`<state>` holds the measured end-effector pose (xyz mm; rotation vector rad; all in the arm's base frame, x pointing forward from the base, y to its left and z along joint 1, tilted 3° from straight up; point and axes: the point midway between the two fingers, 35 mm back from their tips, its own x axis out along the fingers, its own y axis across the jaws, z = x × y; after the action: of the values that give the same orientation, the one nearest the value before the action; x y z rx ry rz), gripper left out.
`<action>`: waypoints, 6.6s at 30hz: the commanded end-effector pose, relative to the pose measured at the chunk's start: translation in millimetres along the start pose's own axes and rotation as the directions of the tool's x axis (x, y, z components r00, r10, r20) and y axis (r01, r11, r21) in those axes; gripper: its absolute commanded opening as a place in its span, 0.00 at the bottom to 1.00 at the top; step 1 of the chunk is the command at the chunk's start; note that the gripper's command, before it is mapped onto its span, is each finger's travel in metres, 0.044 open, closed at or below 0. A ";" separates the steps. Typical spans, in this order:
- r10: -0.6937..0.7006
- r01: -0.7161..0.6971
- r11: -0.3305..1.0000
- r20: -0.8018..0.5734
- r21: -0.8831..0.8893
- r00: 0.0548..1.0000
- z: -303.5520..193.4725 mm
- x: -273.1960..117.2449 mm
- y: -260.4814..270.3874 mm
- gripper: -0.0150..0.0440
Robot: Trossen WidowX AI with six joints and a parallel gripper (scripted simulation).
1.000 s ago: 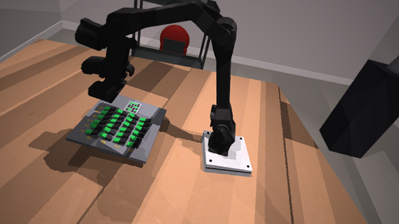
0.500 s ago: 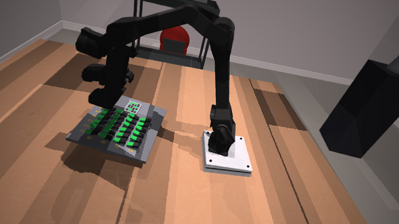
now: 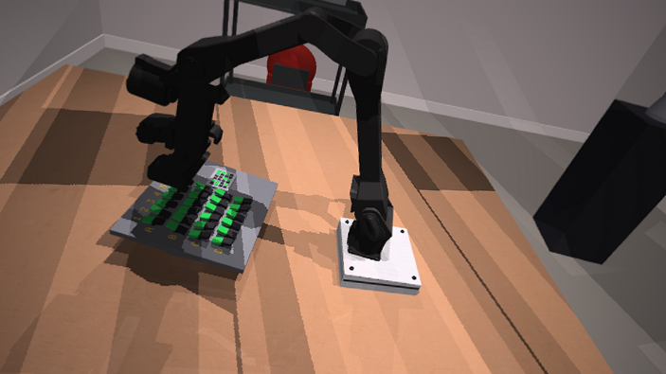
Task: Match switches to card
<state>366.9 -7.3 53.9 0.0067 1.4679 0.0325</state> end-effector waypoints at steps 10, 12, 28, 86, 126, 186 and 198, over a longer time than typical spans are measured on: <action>0.004 -0.004 1.000 -0.002 0.004 1.000 -0.7 1.7 0.6 0.25; 0.004 -0.004 1.000 -0.002 0.004 1.000 -0.7 1.7 0.6 0.25; 0.004 -0.004 1.000 -0.002 0.004 1.000 -0.8 3.1 0.6 0.25; 0.002 -0.002 1.000 -0.022 0.004 1.000 1.8 -49.4 -23.9 0.25; 0.002 -0.002 1.000 -0.002 0.004 1.000 -0.8 1.7 -23.7 0.25; 0.002 -0.002 1.000 -0.002 0.004 1.000 -1.0 8.1 -23.7 0.25; 0.002 -0.002 1.000 -0.028 0.004 1.000 1.8 -57.3 -23.9 0.25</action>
<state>364.8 -32.8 104.9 0.0121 1.4882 0.0266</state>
